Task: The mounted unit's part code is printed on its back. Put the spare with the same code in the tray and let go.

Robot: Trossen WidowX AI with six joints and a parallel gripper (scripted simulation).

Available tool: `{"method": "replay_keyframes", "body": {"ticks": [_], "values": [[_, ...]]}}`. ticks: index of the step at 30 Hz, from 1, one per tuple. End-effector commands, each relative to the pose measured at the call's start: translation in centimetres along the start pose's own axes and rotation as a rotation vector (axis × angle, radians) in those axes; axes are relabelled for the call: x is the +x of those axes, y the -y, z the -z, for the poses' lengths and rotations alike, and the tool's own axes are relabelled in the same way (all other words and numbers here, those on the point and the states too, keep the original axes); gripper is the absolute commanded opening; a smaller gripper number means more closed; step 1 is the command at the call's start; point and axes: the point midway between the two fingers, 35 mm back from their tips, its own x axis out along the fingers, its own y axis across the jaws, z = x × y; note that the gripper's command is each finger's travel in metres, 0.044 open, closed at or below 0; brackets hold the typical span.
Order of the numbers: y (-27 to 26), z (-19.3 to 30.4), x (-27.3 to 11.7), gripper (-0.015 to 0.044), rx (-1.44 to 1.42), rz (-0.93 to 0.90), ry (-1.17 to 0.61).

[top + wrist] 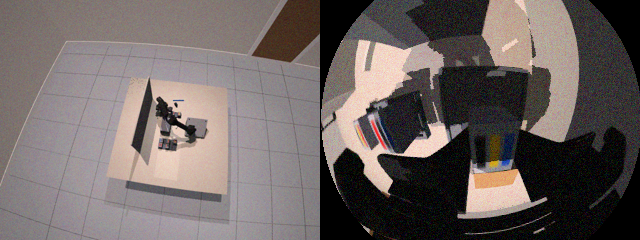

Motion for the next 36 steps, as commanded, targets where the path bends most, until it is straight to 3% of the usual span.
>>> {"method": "replay_keyframes", "body": {"ticks": [1, 16, 18, 24, 36], "values": [[0.0, 0.0, -0.1, 0.0053, 0.0, 0.001, 0.0], [0.0, 0.0, -0.1, 0.044, 0.0, 0.001, 0.0], [0.2, 0.1, -1.2, 0.044, 0.001, 0.001, -0.001], [-0.1, 0.1, -10.4, 0.044, 0.008, 0.001, 0.0], [-0.1, 0.4, -10.7, 0.044, 0.018, 0.02, -0.003]]}}
